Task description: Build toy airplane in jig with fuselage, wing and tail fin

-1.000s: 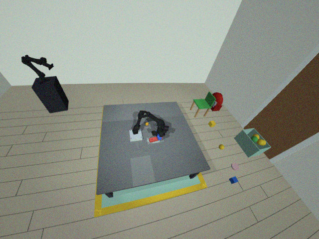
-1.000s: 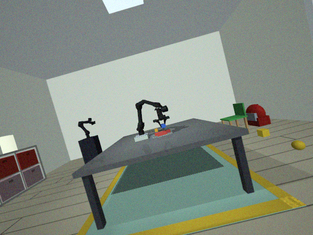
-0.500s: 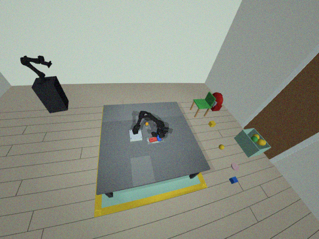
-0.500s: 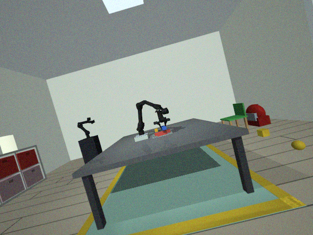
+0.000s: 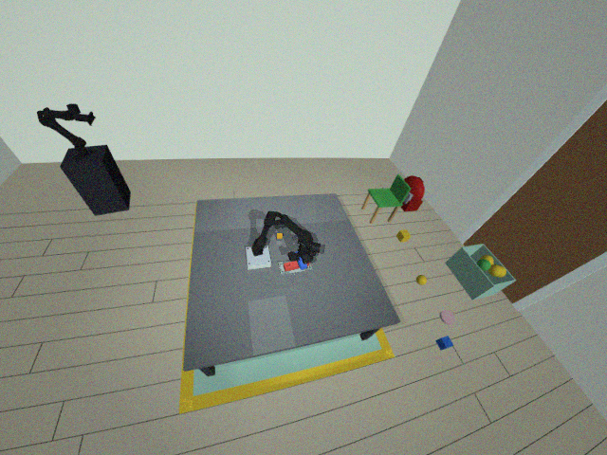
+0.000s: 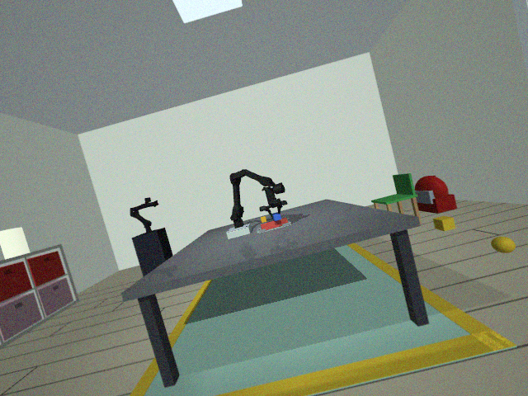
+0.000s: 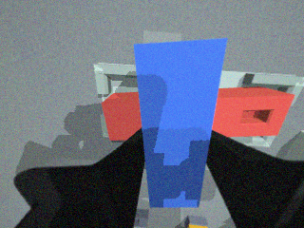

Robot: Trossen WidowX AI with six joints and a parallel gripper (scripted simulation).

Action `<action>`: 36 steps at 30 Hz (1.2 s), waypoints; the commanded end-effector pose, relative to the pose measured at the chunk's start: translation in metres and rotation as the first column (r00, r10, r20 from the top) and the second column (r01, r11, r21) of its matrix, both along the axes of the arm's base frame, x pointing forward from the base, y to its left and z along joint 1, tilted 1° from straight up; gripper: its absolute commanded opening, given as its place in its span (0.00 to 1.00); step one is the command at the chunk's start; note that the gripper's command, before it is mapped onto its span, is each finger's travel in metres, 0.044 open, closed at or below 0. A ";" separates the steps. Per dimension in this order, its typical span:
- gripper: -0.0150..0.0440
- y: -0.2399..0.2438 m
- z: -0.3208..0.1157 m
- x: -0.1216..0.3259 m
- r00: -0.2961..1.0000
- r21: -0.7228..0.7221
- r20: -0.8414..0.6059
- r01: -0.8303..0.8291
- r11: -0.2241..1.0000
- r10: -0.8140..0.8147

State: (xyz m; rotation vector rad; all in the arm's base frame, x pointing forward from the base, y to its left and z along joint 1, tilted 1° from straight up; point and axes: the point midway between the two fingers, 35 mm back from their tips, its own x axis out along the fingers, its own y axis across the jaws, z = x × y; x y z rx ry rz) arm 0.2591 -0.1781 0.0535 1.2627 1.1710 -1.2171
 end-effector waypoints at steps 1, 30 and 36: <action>0.34 0.000 0.000 0.000 1.000 0.000 0.000 0.000 1.000 0.000; 1.00 -0.002 0.066 0.000 1.000 -0.001 0.004 0.004 1.000 -0.004; 1.00 -0.003 0.087 -0.001 1.000 -0.001 0.005 0.006 1.000 -0.006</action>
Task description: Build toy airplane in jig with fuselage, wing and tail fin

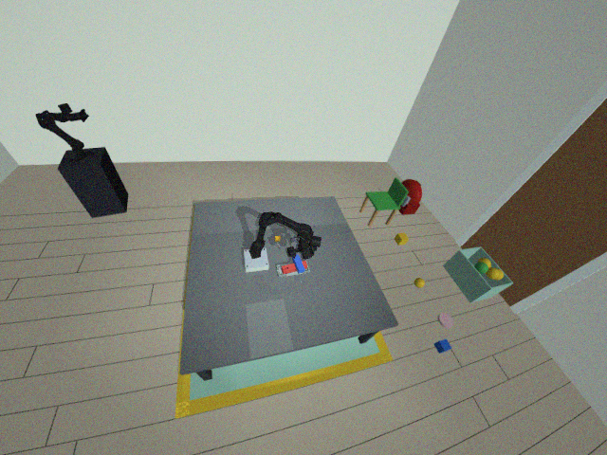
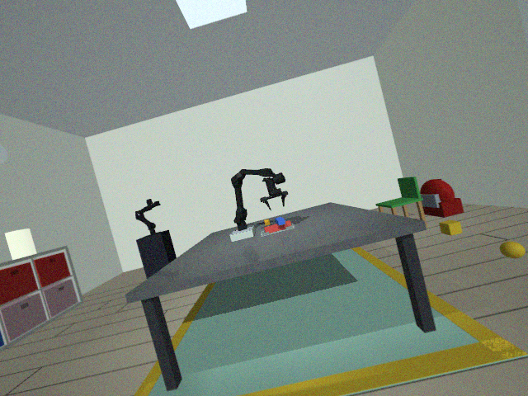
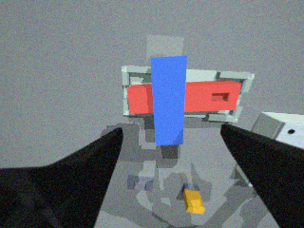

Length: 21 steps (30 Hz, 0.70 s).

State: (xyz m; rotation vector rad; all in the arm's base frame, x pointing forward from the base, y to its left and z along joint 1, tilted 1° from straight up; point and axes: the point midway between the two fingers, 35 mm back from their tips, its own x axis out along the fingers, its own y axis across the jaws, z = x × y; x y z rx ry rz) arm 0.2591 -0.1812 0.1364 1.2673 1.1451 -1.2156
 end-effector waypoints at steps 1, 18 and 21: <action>1.00 0.000 0.004 -0.001 1.000 0.011 -0.012 -0.002 1.000 0.003; 1.00 -0.001 0.003 0.001 0.211 -0.028 -0.034 -0.977 0.211 0.977; 1.00 -0.001 0.003 0.001 0.211 -0.028 -0.034 -0.977 0.211 0.977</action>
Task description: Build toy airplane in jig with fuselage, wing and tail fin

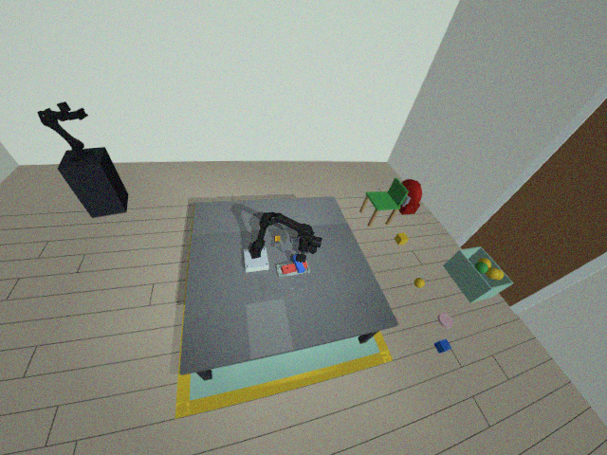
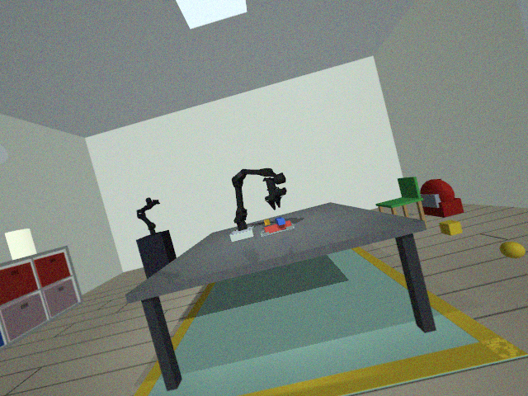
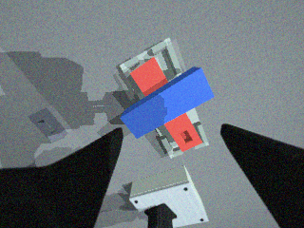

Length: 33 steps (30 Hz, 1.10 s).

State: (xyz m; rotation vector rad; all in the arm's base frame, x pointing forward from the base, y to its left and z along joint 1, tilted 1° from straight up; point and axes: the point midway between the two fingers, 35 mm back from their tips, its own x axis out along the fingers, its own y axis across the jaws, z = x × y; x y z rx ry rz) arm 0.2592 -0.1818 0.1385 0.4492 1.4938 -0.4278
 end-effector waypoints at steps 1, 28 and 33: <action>1.00 0.000 0.000 0.000 0.956 -0.009 0.001 -0.292 0.956 0.292; 1.00 0.240 0.003 -0.020 0.956 0.008 0.005 -0.292 0.956 0.292; 1.00 0.281 0.001 -0.053 0.956 0.014 0.005 -0.292 0.956 0.292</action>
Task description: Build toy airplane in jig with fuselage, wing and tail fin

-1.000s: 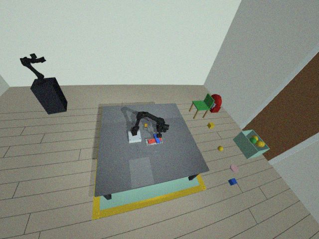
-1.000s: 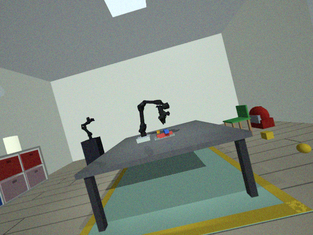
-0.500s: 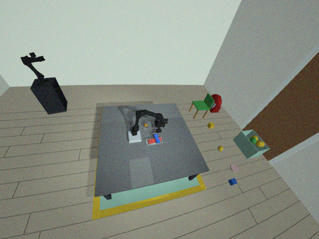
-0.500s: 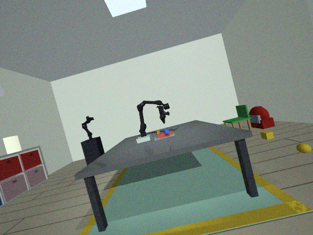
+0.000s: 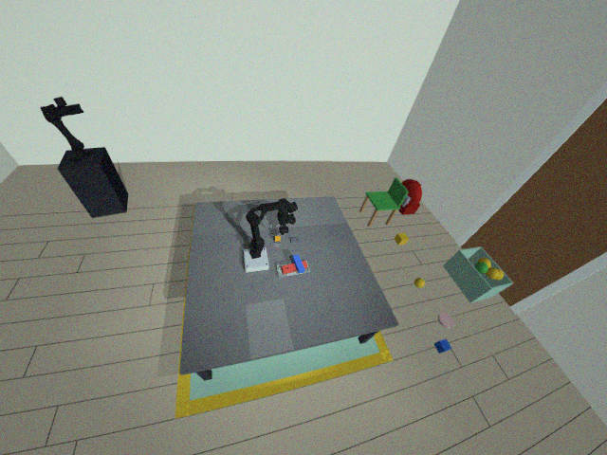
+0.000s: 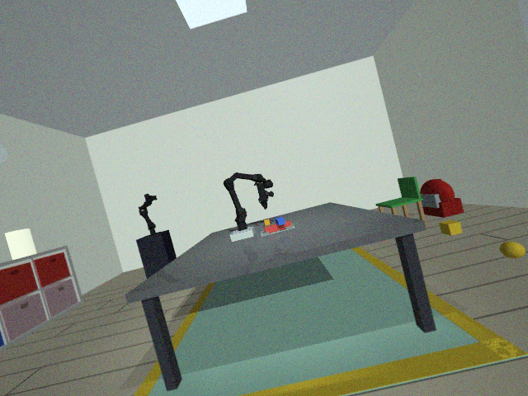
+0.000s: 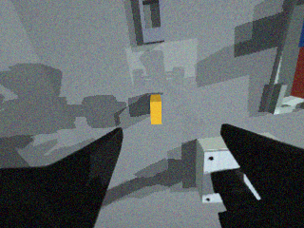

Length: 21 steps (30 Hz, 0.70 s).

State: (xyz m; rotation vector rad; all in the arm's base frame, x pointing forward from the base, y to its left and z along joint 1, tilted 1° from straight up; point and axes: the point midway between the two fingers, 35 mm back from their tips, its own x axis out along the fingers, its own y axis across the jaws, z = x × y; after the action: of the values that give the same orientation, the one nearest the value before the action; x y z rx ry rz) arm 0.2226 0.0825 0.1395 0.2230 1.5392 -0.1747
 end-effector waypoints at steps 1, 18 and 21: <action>1.00 0.018 -0.001 -0.018 1.000 0.002 0.006 0.012 1.000 -0.012; 1.00 0.020 -0.073 -0.016 1.000 0.002 0.006 0.012 1.000 -0.012; 1.00 0.021 -0.075 -0.015 1.000 0.002 0.006 0.012 1.000 -0.012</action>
State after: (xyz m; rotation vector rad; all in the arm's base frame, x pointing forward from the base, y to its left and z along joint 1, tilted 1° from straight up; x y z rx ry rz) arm 0.2064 0.1025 0.0678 0.2271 1.5358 -0.1802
